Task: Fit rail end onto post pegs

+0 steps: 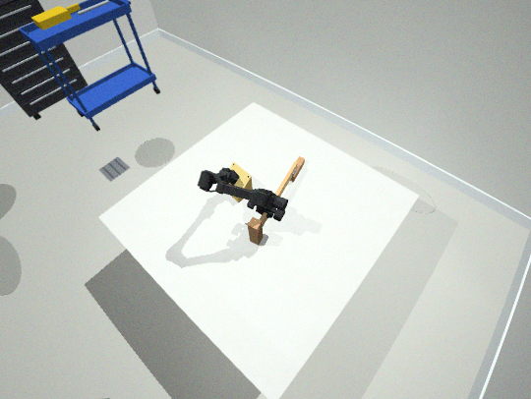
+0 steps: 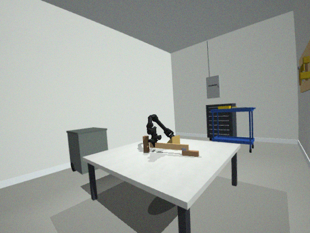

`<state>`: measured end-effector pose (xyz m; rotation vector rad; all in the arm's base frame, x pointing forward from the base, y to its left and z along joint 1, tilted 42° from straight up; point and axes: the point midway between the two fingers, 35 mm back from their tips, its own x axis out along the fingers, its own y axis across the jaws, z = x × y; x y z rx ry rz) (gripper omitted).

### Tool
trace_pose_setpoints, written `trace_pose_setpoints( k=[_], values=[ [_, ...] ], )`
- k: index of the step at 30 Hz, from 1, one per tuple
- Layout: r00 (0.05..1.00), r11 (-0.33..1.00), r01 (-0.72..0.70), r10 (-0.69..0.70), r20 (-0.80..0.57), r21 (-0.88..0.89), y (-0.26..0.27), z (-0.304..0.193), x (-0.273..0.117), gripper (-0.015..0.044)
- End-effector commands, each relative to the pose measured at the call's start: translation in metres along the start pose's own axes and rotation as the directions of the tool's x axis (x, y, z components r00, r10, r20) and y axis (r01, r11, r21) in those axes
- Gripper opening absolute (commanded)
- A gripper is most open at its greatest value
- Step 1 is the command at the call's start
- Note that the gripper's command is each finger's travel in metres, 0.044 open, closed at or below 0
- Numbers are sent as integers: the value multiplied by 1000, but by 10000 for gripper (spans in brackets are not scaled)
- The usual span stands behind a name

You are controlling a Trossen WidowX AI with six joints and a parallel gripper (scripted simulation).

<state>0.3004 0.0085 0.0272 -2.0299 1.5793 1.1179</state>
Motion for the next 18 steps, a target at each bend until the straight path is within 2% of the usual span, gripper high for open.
trace_pose_setpoints(
  k=[1,18],
  values=[
    [1000,1000,9,-9,-3,-2,-1,-3,-2,0],
    [1000,1000,9,-9,-3,-2,-1,-9,-2,0]
  ],
)
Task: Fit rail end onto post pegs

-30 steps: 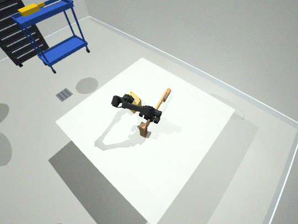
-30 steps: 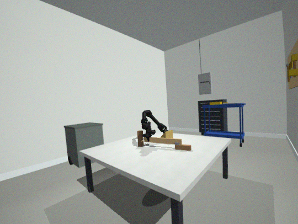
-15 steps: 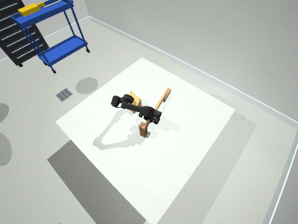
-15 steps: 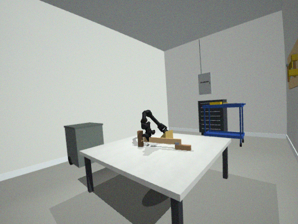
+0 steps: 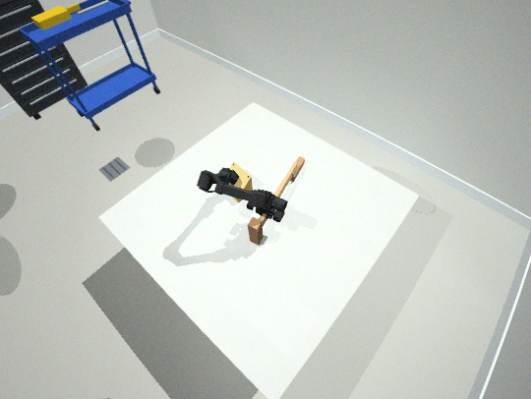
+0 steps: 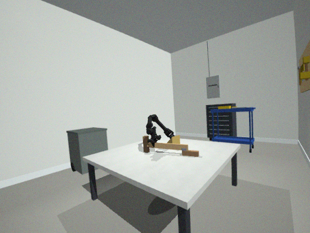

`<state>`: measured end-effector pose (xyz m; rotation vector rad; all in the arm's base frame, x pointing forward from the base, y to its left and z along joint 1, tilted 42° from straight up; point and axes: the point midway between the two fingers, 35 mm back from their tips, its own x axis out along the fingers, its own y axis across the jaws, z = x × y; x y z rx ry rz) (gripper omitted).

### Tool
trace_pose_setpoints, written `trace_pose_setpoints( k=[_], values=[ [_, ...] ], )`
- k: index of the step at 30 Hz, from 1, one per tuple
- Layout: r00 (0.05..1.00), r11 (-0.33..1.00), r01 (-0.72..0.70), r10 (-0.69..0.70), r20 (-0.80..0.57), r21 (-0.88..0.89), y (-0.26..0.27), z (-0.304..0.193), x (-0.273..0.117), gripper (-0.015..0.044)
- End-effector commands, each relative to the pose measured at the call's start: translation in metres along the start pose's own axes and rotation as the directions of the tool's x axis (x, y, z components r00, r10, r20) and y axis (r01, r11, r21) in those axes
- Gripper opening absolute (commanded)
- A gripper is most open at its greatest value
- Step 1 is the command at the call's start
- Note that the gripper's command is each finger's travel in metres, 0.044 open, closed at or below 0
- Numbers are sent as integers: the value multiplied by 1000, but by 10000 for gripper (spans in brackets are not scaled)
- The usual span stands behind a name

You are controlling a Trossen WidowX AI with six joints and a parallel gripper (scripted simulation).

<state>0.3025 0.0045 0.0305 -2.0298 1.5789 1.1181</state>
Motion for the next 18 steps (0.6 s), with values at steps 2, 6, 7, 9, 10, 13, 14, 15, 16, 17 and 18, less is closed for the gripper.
trace_pose_setpoints(
  k=[2,6,7,9,10,13,14,15,16,17,18],
  values=[
    [1000,1000,8,-8,-4,-2,-1,-4,-3,0],
    [1000,1000,8,-8,-4,-2,-1,-5,-3,0],
    [1000,1000,8,-8,-4,-2,-1,-5,-3,0],
    [1000,1000,8,-8,-4,-2,-1,-6,-3,0],
    [1000,1000,8,-8,-4,-2,-1,-6,-3,0],
    [1000,1000,8,-8,-4,-2,-1,-7,-3,0],
    [1000,1000,8,-8,-4,-2,-1,-7,-3,0],
    [1000,1000,8,-8,-4,-2,-1,-8,-3,0],
    [1000,1000,8,-8,-4,-2,-1,-8,-3,0],
    [1000,1000,8,-8,-4,-2,-1,-8,-3,0],
    [1000,1000,8,-8,-4,-2,-1,-9,-3,0]
  ],
)
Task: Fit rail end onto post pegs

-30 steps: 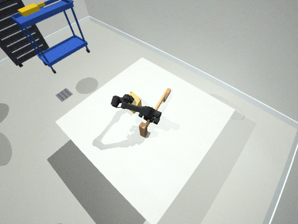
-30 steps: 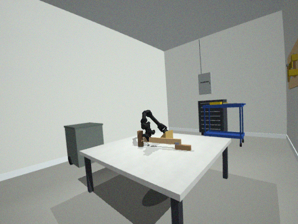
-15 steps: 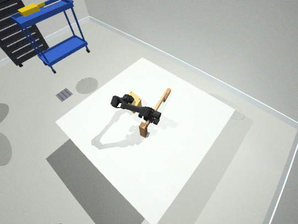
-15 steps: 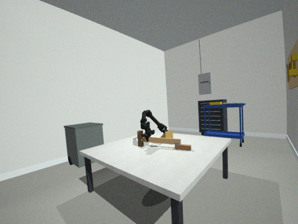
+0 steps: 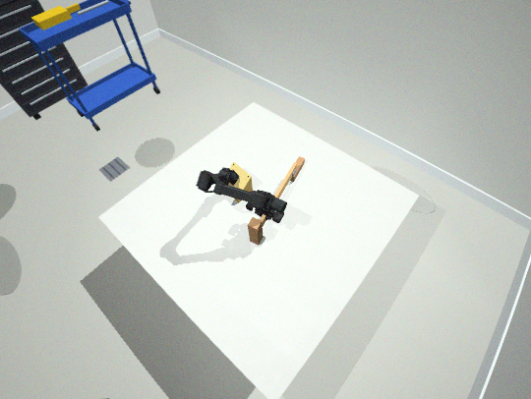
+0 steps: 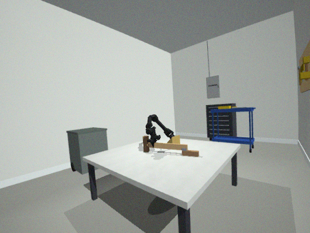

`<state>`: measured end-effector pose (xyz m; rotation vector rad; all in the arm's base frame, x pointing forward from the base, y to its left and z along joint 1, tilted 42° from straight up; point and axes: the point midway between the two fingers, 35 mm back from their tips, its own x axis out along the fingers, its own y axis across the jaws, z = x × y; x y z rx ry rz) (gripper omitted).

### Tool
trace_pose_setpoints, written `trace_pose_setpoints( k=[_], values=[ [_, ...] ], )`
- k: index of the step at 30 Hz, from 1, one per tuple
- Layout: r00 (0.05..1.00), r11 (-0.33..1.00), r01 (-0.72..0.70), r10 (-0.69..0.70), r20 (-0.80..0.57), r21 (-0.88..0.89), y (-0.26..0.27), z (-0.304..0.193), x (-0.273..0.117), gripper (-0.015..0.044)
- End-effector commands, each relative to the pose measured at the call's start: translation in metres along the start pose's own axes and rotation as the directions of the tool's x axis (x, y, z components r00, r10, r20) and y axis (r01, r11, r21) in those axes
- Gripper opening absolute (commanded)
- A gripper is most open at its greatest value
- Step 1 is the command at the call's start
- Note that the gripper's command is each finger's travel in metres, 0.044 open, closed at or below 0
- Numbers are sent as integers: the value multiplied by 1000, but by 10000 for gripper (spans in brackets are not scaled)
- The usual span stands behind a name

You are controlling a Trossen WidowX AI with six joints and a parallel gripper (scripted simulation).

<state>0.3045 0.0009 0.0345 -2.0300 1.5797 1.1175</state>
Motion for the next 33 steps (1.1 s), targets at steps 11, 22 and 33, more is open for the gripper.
trace_pose_setpoints(
  k=[11,22,33],
  values=[
    [1000,1000,9,-9,-3,-2,-1,-6,-2,0],
    [1000,1000,9,-9,-4,-2,-1,-10,-2,0],
    [1000,1000,9,-9,-4,-2,-1,-14,-2,0]
  ],
)
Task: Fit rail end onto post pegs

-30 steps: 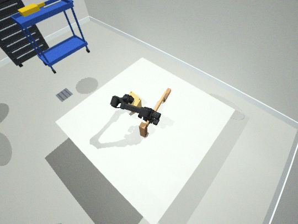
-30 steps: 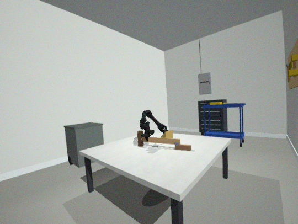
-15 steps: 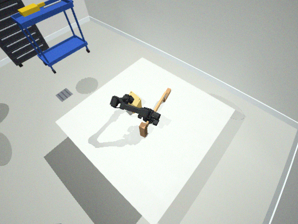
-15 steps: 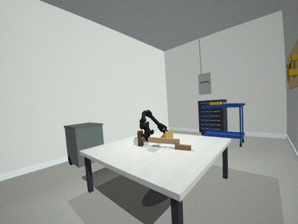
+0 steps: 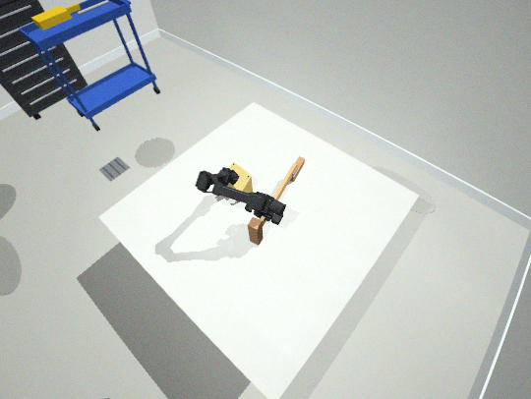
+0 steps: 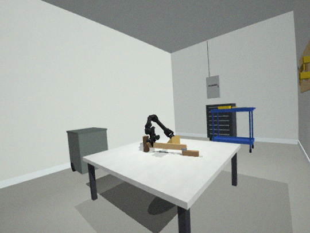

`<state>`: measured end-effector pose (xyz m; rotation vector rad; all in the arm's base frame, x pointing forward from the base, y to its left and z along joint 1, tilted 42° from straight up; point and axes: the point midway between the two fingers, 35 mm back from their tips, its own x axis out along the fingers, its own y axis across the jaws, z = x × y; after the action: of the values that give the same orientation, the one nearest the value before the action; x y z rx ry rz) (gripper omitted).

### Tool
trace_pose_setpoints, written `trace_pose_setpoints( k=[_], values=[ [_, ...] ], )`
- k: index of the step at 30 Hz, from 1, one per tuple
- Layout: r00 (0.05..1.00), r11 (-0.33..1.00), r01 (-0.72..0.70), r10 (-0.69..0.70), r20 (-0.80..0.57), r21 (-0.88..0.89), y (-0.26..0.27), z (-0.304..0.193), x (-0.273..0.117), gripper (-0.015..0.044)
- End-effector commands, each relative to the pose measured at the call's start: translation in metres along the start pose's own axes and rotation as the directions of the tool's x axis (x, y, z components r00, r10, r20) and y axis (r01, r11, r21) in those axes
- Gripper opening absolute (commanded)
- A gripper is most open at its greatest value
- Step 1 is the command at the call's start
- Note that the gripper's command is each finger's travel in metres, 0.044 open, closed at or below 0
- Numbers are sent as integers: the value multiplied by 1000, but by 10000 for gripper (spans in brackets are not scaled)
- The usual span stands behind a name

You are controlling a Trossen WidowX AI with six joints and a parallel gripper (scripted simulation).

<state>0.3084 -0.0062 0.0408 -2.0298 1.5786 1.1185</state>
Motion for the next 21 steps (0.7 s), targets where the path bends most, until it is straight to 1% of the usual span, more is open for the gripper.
trace_pose_setpoints(
  k=[1,11,21],
  values=[
    [1000,1000,8,-8,-5,-1,-1,-4,-3,0],
    [1000,1000,8,-8,-5,-1,-1,-7,-3,0],
    [1000,1000,0,0,0,0,0,-4,0,263]
  ],
)
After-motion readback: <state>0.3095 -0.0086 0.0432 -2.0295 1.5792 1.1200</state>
